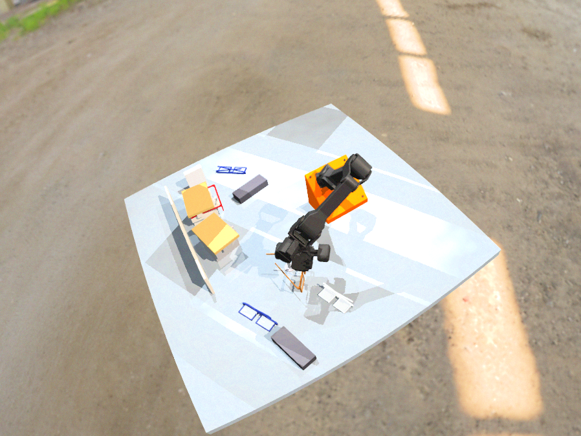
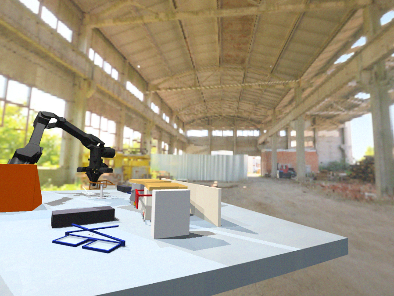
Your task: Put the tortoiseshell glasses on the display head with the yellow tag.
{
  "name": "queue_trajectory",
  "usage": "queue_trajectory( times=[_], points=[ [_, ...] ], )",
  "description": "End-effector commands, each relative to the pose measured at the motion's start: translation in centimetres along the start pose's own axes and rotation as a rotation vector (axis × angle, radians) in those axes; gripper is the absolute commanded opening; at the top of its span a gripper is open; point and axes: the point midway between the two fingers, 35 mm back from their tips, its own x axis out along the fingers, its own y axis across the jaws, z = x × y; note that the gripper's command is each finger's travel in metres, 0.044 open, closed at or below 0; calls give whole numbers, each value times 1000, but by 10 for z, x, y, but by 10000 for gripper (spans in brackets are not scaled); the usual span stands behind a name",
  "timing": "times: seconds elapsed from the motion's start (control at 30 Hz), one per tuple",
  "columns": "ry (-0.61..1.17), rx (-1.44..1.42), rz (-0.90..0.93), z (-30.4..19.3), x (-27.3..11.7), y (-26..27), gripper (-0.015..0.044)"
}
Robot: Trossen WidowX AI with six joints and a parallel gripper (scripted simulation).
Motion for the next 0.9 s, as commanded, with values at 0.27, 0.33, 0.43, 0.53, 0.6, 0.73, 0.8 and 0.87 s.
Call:
queue_trajectory(
  times=[0.27,0.33,0.43,0.53,0.6,0.73,0.8,0.87],
  points=[
    [0,-1,0,3,0,1,0],
    [0,-1,0,3,0,1,0],
    [0,-1,0,3,0,1,0],
    [0,-1,0,3,0,1,0],
    [0,-1,0,3,0,1,0],
    [0,-1,0,2,0,1,0],
    [0,-1,0,1,0,1,0],
    [0,-1,0,0,0,1,0]
  ],
)
